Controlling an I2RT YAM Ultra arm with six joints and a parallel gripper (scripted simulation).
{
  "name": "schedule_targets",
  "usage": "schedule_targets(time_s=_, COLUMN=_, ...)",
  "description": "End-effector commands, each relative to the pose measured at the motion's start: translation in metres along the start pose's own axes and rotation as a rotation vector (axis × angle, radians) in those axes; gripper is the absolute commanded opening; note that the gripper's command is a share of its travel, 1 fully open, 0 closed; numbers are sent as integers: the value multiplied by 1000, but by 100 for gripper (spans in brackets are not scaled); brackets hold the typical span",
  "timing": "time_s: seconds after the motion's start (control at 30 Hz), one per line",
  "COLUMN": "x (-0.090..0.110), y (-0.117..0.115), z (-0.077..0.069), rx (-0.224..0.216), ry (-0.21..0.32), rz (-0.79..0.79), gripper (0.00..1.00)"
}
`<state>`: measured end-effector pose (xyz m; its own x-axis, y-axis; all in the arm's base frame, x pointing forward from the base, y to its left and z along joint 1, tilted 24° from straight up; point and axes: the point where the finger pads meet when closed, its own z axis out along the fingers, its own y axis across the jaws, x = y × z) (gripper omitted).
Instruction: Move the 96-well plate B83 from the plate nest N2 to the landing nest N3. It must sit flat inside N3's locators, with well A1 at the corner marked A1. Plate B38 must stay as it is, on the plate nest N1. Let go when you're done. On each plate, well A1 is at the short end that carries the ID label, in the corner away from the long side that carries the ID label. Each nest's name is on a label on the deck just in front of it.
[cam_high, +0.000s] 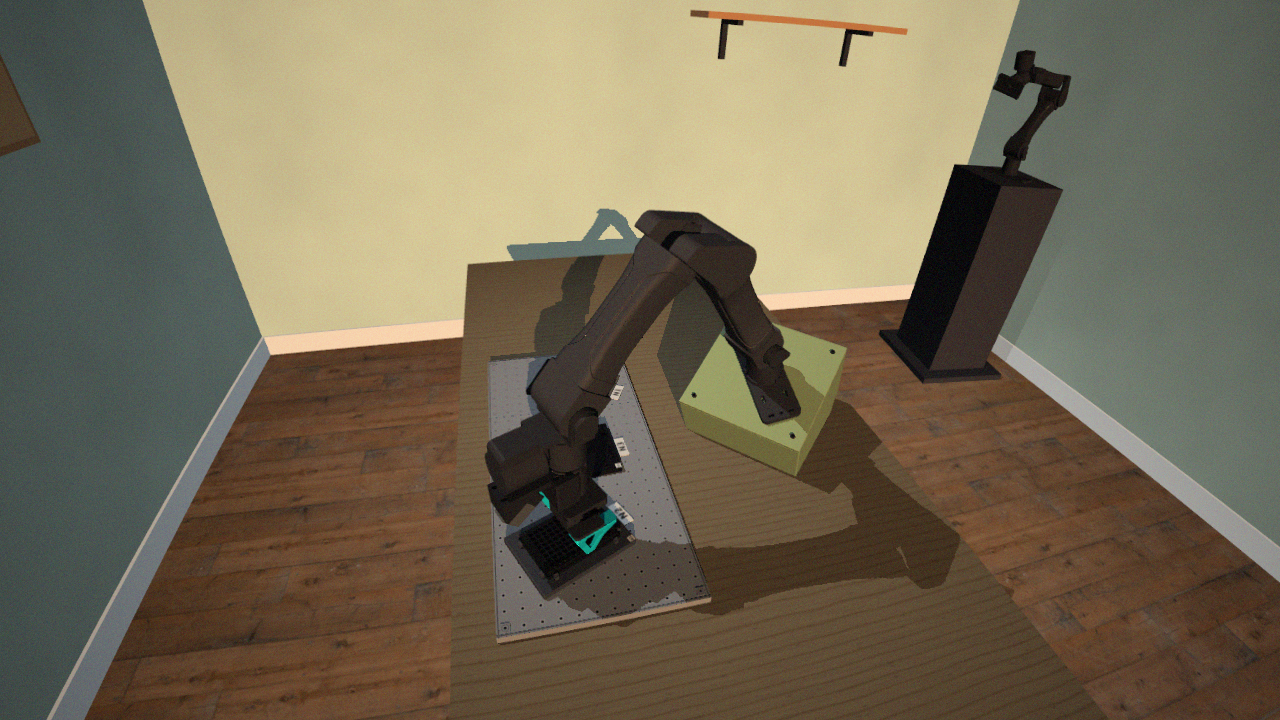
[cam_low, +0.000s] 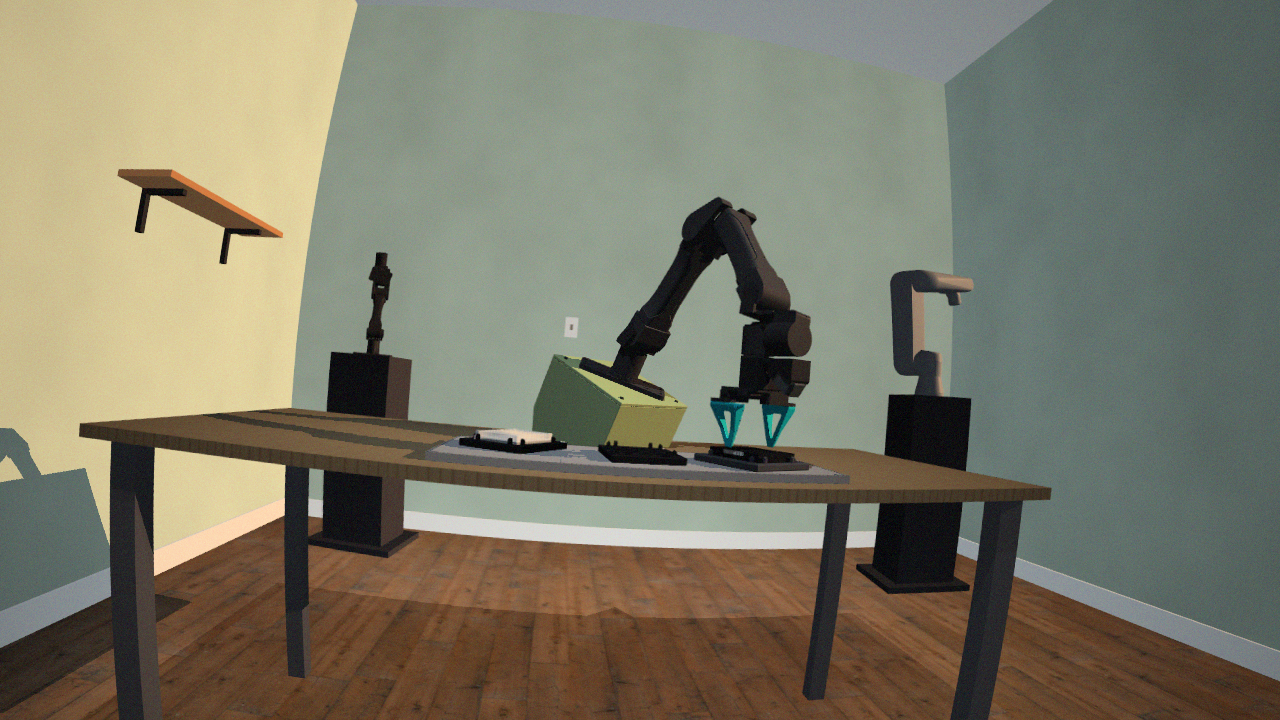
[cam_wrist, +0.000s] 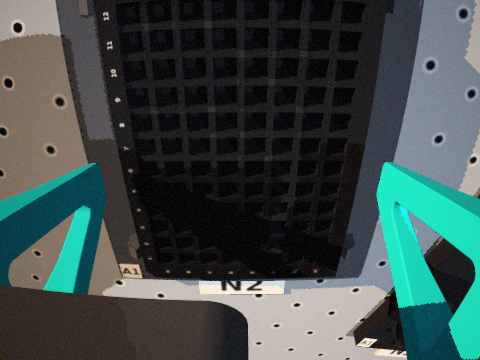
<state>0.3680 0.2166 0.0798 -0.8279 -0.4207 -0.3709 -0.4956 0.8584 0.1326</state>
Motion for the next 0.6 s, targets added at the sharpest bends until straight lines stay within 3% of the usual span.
schedule_targets(time_s=0.0, x=-8, y=0, z=-3, rx=1, ry=-31, rz=-3, gripper=100)
schedule_targets(time_s=0.33, x=-8, y=0, z=13, rx=1, ry=-31, rz=-3, gripper=100)
schedule_targets(time_s=0.57, x=-8, y=0, z=14, rx=1, ry=-31, rz=-3, gripper=100)
